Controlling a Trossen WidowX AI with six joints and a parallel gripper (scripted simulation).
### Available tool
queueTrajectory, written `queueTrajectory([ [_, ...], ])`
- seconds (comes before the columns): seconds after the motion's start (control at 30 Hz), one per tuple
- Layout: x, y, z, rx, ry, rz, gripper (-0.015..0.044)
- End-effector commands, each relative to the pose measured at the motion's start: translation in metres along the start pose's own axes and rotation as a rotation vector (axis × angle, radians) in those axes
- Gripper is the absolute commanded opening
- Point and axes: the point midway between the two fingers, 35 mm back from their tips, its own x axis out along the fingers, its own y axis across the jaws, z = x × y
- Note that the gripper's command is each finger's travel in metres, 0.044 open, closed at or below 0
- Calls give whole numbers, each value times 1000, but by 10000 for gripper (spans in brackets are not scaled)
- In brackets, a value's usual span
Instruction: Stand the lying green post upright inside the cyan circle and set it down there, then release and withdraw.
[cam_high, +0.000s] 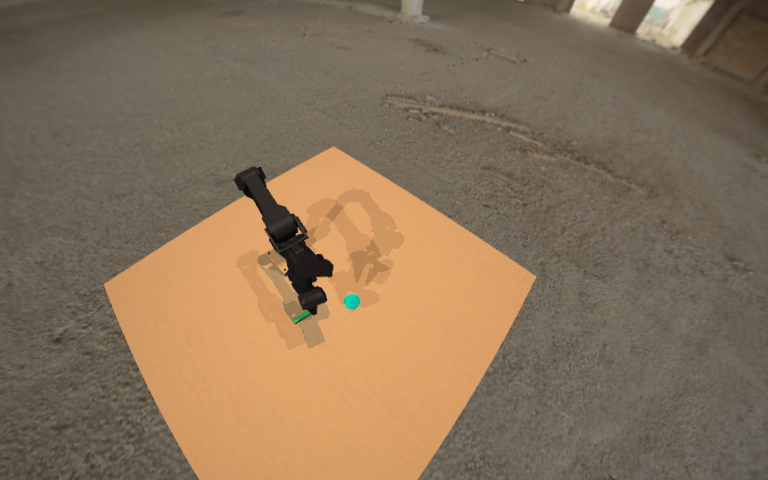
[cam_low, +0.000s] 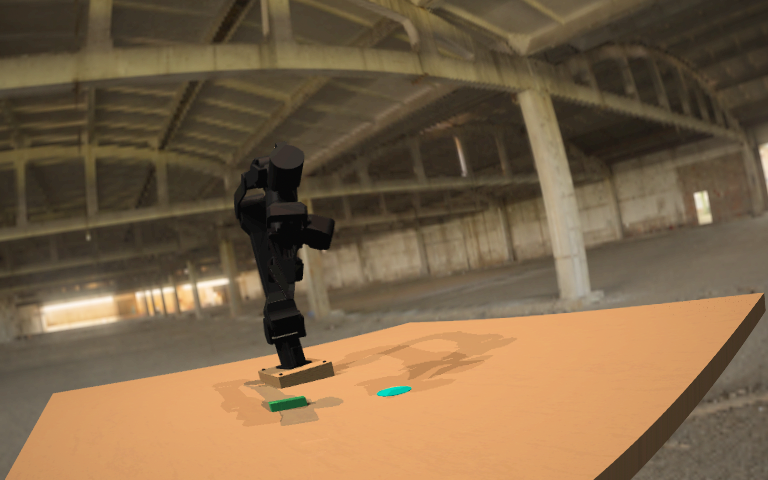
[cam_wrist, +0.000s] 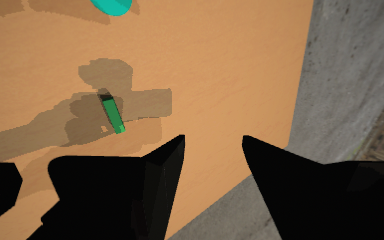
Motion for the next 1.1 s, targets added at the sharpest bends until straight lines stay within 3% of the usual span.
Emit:
queueTrajectory([
  [0.0,23,39,-10,-72,-41,237,233],
  [0.23,34,87,-19,-120,-137,512,233],
  [0.57,36,90,-19,-121,-144,528,233],
  [0.87,129,144,-8,-121,-143,528,233],
  [1.07,135,150,-7,-121,-143,528,233],
])
